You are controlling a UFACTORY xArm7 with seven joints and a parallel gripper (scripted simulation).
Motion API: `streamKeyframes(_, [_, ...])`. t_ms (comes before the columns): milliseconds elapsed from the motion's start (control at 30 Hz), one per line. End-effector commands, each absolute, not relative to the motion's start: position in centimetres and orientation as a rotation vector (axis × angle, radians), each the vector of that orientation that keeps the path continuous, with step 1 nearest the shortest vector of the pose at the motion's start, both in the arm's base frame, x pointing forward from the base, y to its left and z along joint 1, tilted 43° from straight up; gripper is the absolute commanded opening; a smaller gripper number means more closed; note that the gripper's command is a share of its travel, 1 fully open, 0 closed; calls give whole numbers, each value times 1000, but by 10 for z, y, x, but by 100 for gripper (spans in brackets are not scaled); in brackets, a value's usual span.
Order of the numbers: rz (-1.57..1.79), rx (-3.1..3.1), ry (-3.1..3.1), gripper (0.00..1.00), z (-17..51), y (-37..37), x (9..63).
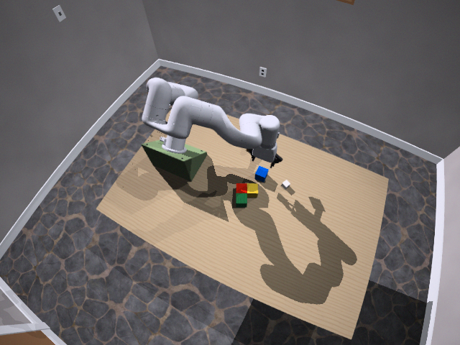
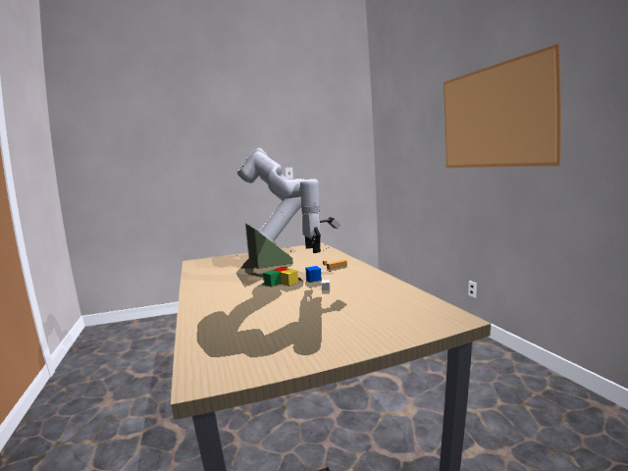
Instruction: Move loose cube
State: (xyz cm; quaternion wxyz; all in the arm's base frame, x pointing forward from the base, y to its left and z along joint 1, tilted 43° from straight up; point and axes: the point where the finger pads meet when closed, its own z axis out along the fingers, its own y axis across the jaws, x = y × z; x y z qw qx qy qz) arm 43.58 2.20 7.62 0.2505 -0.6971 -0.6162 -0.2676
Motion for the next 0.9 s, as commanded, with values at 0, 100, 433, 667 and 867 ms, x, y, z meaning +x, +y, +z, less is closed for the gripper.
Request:
streamKeyframes(0, [-746,-1896,-1673,100,69,21,440])
streamKeyframes(100, [-746,-1896,-1673,84,68,21,440])
streamKeyframes(433, [-746,-1896,-1673,84,68,21,440])
streamKeyframes(667, [-746,-1896,-1673,84,68,21,440])
streamKeyframes(867, [-746,-1896,-1673,84,68,21,440])
